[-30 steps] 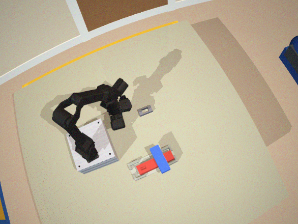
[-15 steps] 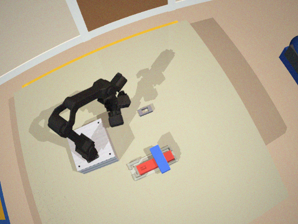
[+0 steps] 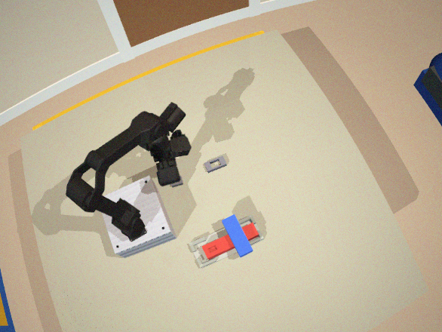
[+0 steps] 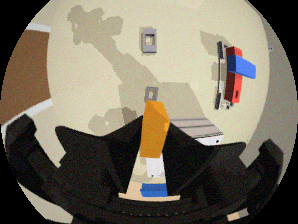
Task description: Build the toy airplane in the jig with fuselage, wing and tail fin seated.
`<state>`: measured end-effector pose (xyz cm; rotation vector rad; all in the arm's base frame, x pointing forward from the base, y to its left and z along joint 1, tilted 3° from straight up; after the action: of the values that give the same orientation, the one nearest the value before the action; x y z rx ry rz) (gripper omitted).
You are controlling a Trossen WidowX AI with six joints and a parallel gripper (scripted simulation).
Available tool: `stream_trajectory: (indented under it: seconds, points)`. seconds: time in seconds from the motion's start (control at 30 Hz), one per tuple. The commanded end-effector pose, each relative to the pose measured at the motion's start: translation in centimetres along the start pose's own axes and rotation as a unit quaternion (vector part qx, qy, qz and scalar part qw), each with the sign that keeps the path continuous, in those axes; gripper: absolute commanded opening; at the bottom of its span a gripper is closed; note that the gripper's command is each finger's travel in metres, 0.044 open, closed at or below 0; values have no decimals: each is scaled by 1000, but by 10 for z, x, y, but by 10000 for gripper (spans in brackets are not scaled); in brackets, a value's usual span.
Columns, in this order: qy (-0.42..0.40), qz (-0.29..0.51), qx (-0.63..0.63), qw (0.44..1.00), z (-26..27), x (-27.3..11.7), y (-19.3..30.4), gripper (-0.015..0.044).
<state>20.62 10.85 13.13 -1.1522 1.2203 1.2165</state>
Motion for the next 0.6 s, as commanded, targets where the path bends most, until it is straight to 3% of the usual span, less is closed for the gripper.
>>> stream_trajectory:
  seconds: [0.0,0.57]
  points:
    - [-1,-1,1,1000,-6,-2,-2,0]
    - [1,1,-4,1000,-53,7,-24,0]
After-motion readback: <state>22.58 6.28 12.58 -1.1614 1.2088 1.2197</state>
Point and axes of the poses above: the point midway between the two fingers, 35 mm back from their tips, its own x axis out along the fingers, its own z axis across the jaws, y = z × x, the point moved 5 cm from there along -x, back along the fingers, and after that the axes turned 13 degrees about -x, right-handed, at the moved point
